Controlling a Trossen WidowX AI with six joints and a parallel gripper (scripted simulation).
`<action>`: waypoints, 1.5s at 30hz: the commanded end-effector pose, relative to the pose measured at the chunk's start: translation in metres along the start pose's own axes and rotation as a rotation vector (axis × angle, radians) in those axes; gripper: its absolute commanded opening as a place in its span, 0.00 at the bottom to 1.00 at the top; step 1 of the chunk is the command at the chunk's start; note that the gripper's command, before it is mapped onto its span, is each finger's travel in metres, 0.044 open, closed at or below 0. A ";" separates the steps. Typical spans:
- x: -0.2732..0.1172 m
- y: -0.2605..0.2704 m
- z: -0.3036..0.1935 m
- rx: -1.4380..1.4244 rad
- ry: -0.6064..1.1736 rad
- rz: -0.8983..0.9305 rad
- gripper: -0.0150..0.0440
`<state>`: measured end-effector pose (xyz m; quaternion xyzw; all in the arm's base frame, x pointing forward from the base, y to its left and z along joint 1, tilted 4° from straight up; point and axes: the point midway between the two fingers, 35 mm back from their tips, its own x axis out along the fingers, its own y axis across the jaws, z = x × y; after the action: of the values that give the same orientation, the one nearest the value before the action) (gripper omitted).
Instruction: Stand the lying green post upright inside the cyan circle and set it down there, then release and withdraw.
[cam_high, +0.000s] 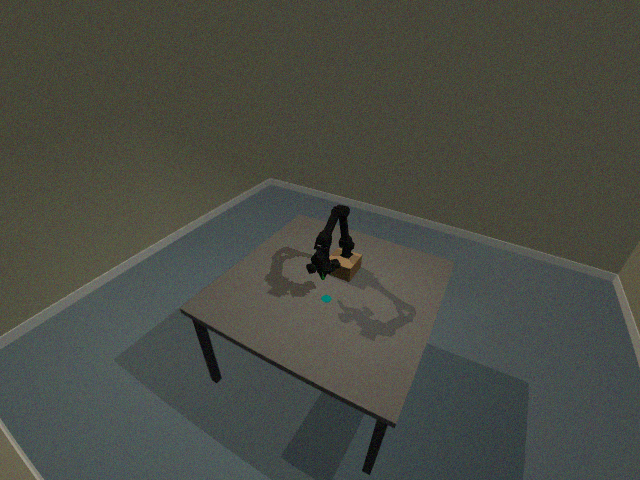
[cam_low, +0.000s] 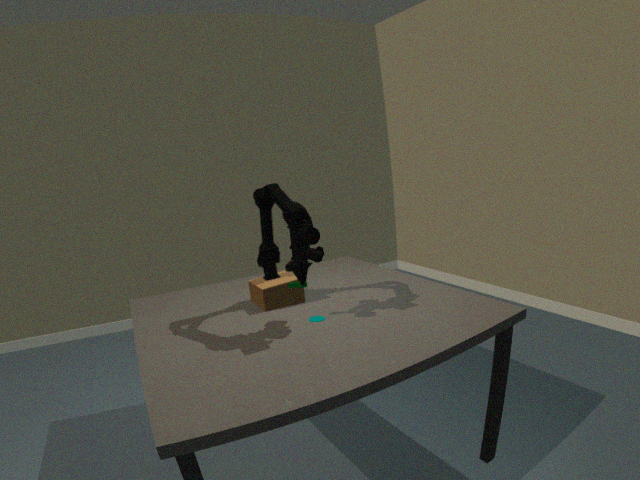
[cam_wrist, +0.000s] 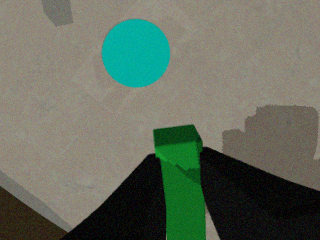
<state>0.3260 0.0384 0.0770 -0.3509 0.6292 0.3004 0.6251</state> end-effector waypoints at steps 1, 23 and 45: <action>-0.001 0.003 0.010 -0.090 0.002 0.004 0.29; -0.001 0.015 0.032 -0.320 -0.017 0.048 0.29; 0.014 0.022 0.025 -0.316 -0.112 0.171 0.29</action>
<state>0.3260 0.0704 0.0650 -0.3819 0.5666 0.4571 0.5694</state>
